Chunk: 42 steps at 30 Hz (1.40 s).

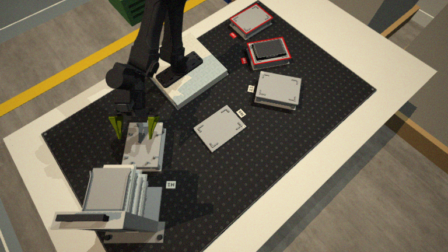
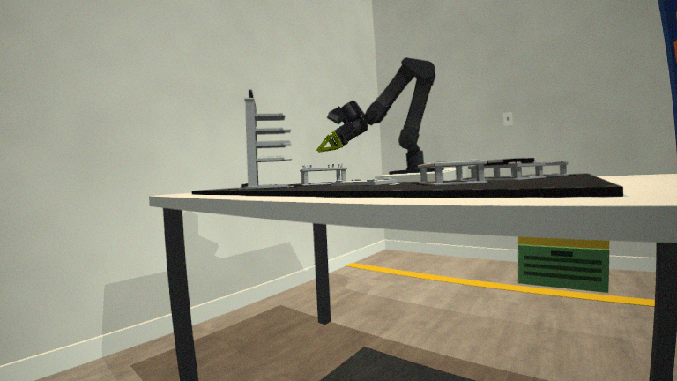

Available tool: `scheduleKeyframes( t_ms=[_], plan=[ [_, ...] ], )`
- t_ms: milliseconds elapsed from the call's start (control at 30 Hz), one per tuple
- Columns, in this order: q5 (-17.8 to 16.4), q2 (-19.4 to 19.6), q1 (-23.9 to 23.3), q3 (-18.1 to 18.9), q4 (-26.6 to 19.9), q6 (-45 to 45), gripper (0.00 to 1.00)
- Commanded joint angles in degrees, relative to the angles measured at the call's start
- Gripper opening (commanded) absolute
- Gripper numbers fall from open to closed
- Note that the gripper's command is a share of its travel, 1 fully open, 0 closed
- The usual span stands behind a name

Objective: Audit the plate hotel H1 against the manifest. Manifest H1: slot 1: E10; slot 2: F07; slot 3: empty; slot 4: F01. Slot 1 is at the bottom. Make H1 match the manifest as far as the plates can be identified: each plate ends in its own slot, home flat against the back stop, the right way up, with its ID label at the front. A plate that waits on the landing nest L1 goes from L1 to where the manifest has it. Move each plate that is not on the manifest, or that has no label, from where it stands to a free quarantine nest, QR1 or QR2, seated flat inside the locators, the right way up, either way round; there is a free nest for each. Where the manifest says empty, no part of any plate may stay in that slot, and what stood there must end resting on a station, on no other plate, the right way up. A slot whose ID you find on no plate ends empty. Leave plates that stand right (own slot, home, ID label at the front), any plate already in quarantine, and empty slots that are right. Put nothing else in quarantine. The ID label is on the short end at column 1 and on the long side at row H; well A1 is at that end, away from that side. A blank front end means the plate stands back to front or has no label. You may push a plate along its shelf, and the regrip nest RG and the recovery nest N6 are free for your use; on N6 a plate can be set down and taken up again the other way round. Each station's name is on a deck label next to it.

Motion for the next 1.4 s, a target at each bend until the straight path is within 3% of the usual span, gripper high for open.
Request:
scheduleKeyframes(
  t_ms=[0,633,733,1200,1367],
  plan=[
    [-1.00,-1.61,-0.59,0.59,-3.48,-0.45,1.00],
    [-3.58,-9.53,-3.61,2.52,-14.23,-2.26,1.00],
    [-3.59,-9.54,-3.62,2.52,-14.24,-2.27,1.00],
    [-3.07,-0.50,-3.01,-5.43,2.91,-1.90,1.00],
    [-3.04,0.40,-2.97,-5.92,4.32,-1.87,1.00]
  ],
)
